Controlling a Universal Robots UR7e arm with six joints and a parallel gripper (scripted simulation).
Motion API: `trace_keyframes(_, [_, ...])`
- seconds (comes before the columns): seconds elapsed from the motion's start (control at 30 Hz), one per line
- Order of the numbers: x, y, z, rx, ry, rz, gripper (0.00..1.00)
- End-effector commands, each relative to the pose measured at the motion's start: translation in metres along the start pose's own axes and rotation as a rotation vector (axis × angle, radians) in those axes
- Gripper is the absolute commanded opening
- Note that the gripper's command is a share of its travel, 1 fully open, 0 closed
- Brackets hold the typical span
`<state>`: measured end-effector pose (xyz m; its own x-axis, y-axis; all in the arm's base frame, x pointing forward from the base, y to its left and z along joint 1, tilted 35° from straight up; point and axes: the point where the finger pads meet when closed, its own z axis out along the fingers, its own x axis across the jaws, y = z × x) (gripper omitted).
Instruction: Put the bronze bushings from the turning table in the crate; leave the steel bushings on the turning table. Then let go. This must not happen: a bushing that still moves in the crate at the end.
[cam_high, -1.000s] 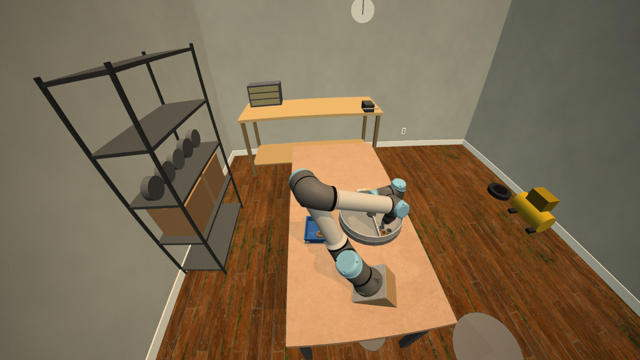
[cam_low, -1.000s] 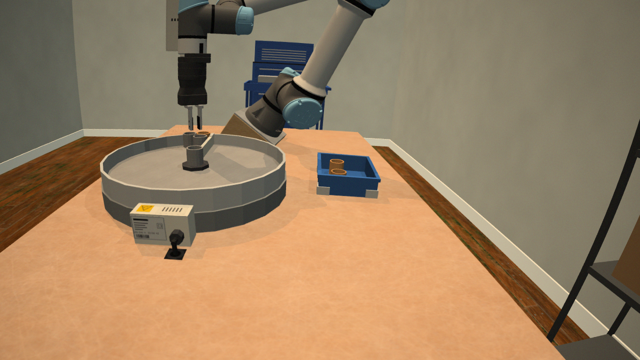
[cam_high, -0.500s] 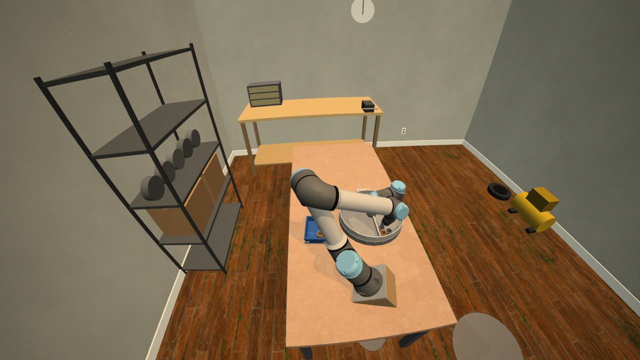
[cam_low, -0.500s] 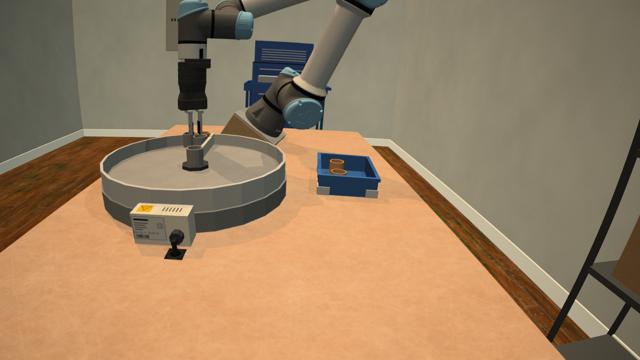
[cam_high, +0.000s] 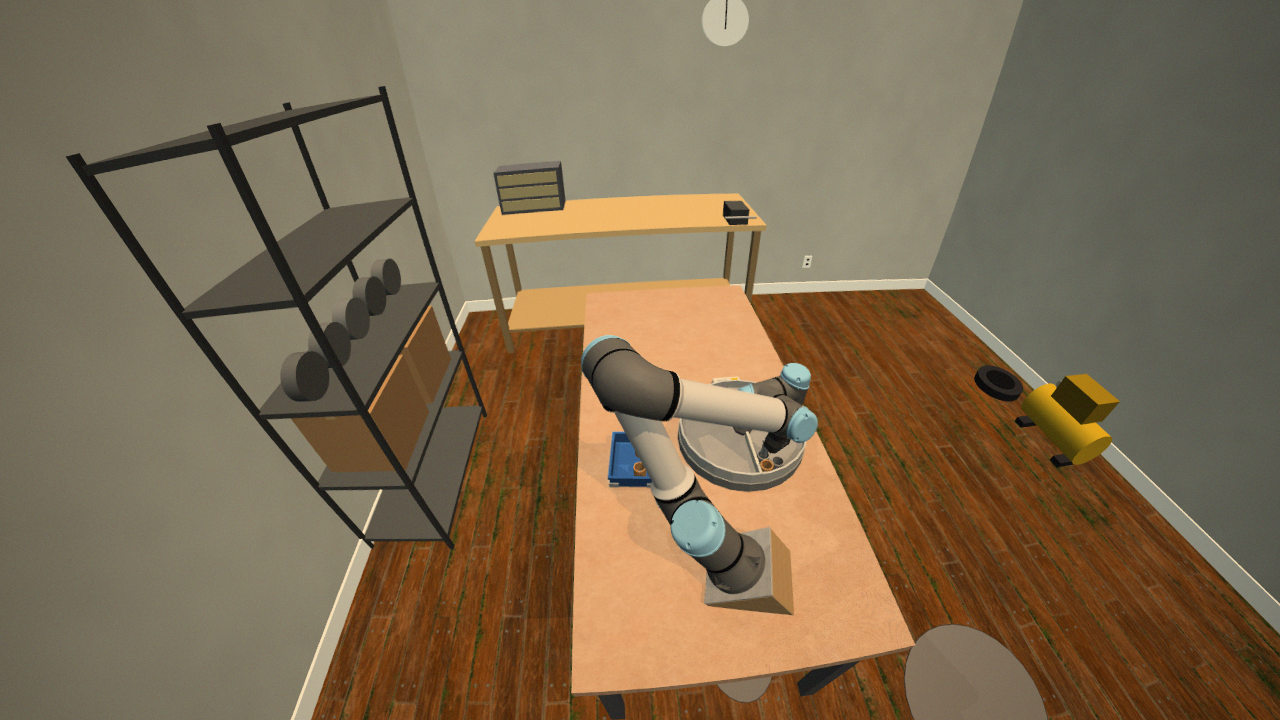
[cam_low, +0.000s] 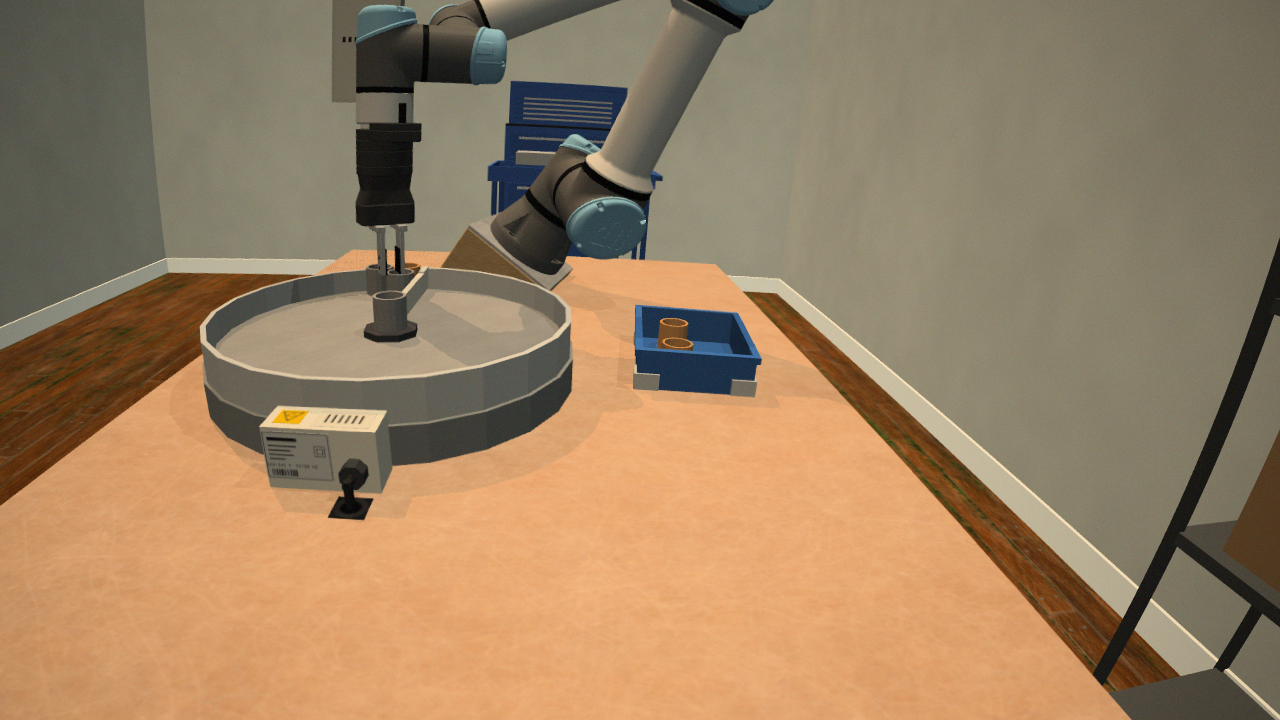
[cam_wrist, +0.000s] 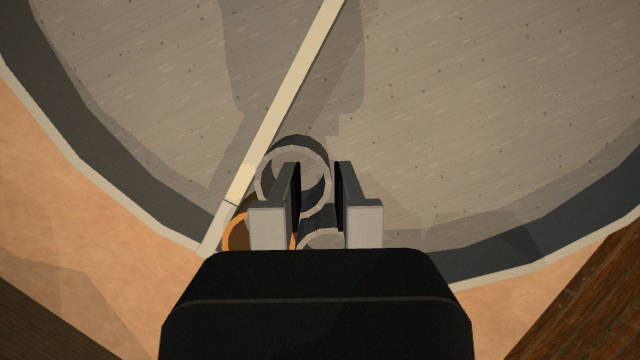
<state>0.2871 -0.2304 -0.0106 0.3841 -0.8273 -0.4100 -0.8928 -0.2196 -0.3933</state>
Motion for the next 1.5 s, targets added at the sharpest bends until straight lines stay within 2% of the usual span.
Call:
trace_keyframes(0.0, [0.0, 0.0, 0.0, 0.0, 0.001, 0.0, 0.45])
trace_keyframes(0.17, [0.0, 0.0, 0.006, 0.0, 0.001, 0.0, 0.45])
trace_keyframes(0.57, [0.0, 0.0, 0.006, 0.0, 0.001, 0.0, 0.45])
trace_keyframes(0.73, [0.0, 0.0, 0.013, 0.0, 0.002, 0.0, 0.45])
trace_keyframes(1.47, [0.0, 0.0, 0.02, 0.0, 0.002, 0.0, 0.45])
